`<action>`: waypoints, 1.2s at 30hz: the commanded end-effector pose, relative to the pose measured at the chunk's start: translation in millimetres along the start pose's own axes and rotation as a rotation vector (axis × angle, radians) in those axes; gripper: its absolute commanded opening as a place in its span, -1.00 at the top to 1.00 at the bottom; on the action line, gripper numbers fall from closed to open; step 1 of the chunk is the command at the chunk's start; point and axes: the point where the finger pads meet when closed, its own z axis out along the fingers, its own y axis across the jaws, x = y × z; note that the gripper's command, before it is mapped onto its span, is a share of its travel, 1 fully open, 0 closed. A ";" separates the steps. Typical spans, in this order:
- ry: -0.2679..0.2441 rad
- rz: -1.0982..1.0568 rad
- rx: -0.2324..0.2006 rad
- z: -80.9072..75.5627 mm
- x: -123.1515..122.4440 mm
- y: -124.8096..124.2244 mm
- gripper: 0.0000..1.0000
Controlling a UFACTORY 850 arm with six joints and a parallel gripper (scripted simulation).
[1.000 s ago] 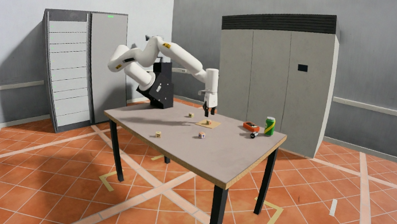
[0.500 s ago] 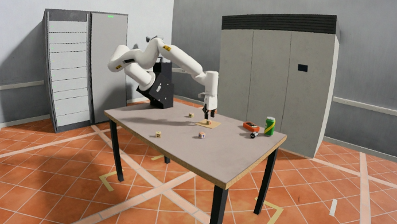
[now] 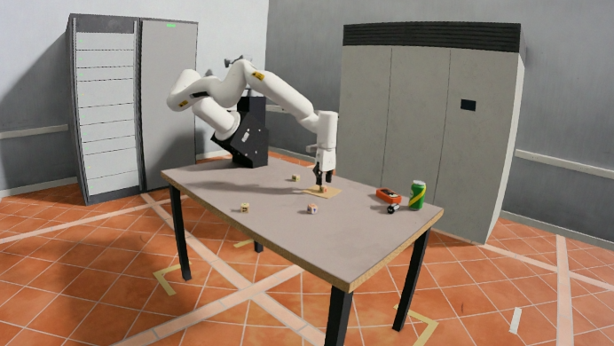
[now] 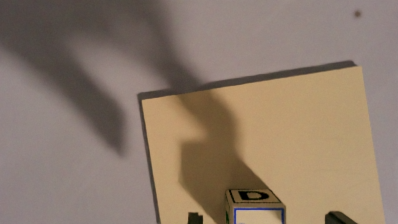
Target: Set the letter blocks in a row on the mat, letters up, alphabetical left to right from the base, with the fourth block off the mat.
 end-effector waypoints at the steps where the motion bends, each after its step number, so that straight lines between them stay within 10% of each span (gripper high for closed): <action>1: -0.001 0.000 0.000 -0.6 -0.7 0.0 -0.38; 36: -0.001 0.000 0.000 33.5 -0.7 0.0 -0.38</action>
